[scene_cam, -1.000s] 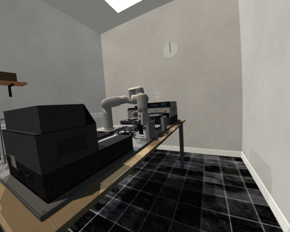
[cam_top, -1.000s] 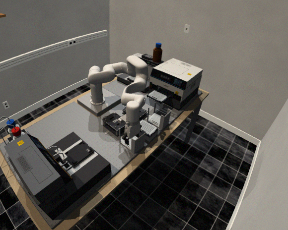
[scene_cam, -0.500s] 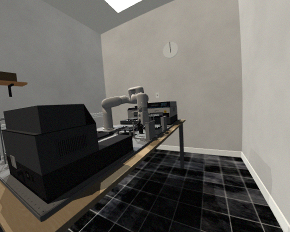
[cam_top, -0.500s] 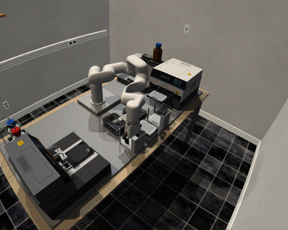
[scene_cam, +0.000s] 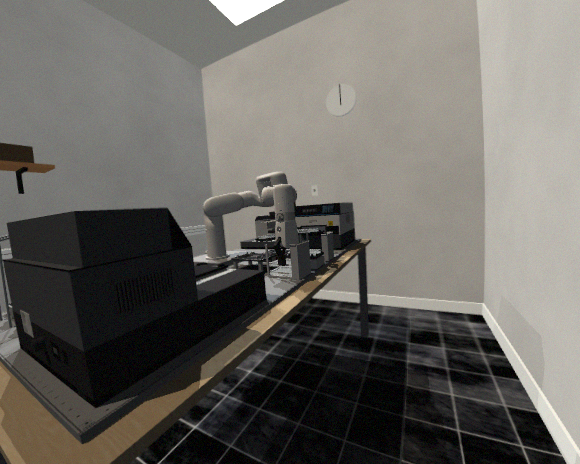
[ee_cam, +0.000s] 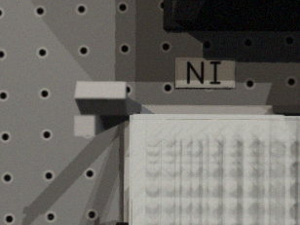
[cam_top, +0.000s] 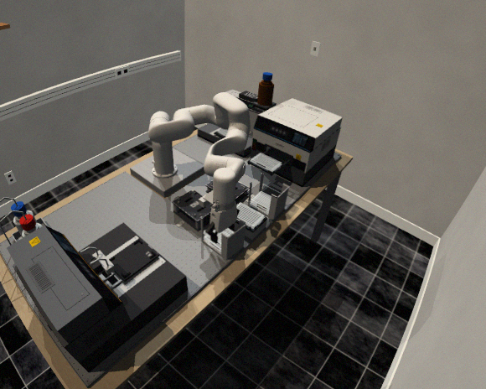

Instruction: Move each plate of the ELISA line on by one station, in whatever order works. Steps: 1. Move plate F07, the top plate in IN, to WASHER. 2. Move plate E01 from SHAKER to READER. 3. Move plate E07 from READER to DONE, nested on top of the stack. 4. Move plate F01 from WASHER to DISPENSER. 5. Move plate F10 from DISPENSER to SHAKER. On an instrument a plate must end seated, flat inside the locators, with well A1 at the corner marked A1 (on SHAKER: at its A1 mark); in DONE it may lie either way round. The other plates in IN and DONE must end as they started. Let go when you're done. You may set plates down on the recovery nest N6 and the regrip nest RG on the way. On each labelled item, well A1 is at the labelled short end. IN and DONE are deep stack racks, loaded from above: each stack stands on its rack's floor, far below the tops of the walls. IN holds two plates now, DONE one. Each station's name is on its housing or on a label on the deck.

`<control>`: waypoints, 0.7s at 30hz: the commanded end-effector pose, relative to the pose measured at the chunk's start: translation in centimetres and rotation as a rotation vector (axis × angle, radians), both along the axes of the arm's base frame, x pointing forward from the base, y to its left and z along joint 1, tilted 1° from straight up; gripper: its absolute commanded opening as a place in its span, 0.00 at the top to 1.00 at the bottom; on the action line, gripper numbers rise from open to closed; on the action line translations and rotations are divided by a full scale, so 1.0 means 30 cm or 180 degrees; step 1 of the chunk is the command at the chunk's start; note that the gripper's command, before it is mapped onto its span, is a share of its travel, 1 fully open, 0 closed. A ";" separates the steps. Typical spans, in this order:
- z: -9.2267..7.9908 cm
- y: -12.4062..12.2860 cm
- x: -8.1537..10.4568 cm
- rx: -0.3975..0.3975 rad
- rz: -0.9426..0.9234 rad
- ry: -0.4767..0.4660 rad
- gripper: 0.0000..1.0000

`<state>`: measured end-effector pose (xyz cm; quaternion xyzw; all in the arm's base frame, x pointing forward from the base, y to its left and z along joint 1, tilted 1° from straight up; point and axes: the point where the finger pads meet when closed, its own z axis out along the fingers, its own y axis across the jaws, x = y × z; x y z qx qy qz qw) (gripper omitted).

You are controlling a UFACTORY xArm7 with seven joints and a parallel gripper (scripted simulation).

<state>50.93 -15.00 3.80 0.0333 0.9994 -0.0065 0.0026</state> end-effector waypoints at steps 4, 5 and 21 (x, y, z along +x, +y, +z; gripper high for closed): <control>0.023 -0.001 0.003 -0.0005 0.0000 -0.0012 1.00; 0.025 -0.001 0.003 -0.0005 0.0000 -0.0012 1.00; 0.056 -0.001 0.003 -0.0005 0.0000 -0.0012 1.00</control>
